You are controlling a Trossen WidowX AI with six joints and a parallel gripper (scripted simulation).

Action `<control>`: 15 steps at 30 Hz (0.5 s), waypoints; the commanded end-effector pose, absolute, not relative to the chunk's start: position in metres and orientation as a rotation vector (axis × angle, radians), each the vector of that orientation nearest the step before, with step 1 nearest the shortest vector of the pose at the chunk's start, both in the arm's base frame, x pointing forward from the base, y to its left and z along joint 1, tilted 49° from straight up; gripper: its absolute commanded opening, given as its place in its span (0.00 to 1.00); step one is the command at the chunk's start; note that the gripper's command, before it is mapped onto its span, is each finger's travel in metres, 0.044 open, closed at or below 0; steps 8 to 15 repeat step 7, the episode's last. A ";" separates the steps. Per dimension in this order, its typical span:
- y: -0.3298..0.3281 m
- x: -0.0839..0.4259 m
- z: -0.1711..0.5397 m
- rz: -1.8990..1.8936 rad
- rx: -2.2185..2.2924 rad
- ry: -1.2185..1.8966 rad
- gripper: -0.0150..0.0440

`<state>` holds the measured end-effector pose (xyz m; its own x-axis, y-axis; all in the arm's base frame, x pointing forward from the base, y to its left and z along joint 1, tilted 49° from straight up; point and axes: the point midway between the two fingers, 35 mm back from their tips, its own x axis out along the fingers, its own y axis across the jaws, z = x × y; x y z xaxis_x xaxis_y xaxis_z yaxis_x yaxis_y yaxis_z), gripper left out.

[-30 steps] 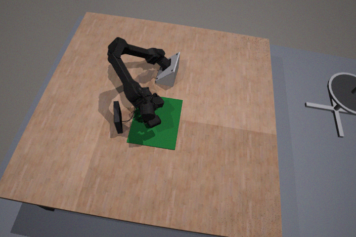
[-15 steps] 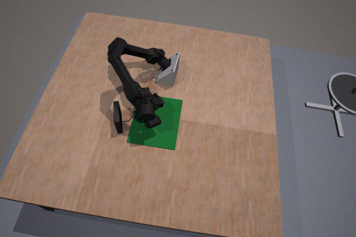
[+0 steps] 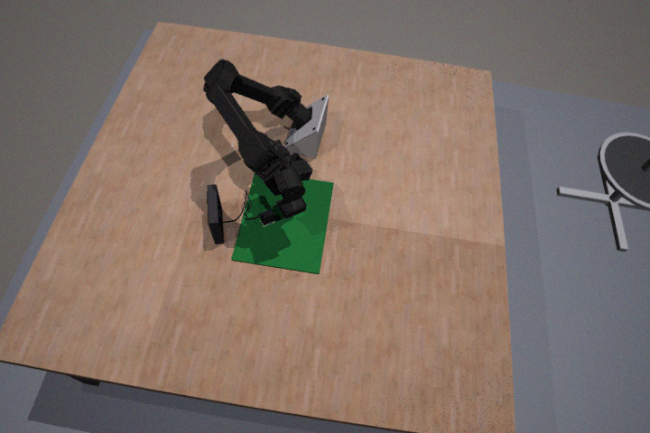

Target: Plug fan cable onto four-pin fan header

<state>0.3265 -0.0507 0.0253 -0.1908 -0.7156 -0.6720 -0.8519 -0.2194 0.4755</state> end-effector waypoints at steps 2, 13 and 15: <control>-0.004 0.280 -0.010 1.408 -1.907 1.857 0.69; 0.001 0.272 -0.014 1.406 -1.907 1.860 0.69; 0.001 0.272 -0.014 1.406 -1.907 1.860 0.69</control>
